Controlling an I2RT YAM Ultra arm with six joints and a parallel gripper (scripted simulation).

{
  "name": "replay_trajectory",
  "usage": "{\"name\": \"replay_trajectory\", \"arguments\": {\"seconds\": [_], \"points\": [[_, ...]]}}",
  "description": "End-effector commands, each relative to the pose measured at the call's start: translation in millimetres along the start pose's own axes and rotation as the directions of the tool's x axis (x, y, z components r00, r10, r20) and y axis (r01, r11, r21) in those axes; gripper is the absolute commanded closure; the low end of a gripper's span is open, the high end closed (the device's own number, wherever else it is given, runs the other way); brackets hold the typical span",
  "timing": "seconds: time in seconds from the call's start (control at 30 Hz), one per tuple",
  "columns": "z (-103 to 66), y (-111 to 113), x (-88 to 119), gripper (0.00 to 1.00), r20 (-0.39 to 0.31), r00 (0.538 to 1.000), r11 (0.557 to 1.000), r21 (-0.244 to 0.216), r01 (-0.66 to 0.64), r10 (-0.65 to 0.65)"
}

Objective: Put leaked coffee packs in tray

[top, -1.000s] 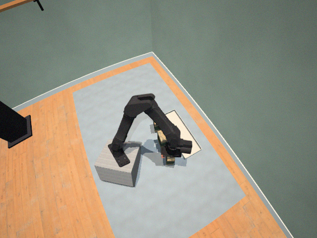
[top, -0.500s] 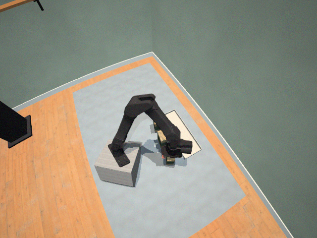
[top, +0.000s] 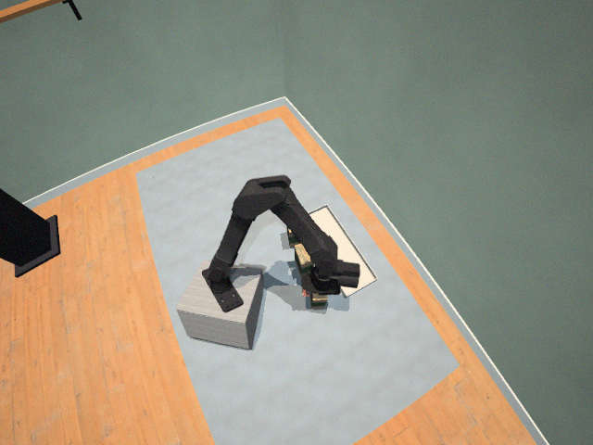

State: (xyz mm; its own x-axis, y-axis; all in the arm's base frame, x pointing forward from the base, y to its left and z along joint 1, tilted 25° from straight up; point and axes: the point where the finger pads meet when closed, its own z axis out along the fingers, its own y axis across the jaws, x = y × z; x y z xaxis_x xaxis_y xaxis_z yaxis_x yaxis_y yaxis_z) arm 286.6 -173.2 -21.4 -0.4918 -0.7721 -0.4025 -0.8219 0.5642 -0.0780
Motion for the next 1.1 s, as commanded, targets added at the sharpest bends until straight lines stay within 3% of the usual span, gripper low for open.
{"name": "replay_trajectory", "arguments": {"seconds": [0.0,0.33,0.37,1.07], "points": [[8.2,10.2,-2.2,0.22,0.021,1.000,0.999,-0.033,-0.018,0.019],[8.2,10.2,-2.2,0.22,0.021,1.000,0.999,-0.033,-0.018,0.019],[8.2,10.2,-2.2,0.75,0.021,1.000,0.999,-0.033,-0.018,0.019],[8.1,10.6,-2.1,0.75,0.021,1.000,0.999,-0.034,-0.019,0.019]]}}
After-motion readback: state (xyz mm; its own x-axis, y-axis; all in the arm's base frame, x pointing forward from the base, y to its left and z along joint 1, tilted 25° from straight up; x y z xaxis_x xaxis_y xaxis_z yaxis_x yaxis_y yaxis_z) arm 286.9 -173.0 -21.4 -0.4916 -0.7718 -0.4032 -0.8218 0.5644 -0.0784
